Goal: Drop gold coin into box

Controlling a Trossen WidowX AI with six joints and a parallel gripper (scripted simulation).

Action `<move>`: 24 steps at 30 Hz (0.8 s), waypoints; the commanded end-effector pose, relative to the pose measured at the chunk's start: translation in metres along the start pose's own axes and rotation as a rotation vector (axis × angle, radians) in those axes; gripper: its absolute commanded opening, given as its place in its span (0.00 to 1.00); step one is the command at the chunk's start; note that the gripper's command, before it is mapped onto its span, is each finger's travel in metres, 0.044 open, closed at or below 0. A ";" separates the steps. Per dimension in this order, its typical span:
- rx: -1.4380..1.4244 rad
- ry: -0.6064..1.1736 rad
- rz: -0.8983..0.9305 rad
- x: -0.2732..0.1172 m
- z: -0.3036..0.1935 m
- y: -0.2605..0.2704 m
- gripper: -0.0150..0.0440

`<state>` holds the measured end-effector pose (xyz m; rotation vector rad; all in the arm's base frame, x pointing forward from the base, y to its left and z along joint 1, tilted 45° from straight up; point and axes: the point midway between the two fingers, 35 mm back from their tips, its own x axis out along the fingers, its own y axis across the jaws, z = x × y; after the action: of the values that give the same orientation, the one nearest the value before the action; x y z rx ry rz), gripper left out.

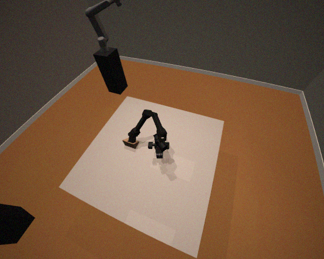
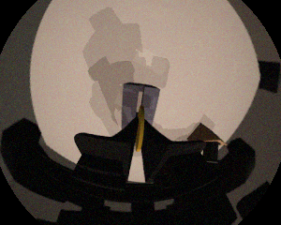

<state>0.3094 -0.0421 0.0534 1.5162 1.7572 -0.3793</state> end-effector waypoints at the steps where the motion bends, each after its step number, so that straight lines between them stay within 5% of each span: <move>1: 0.010 0.006 -0.001 0.003 -0.001 -0.002 0.25; 24: 0.009 0.006 -0.001 0.013 -0.001 -0.001 0.25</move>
<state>0.3096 -0.0353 0.0464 1.5143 1.7576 -0.3813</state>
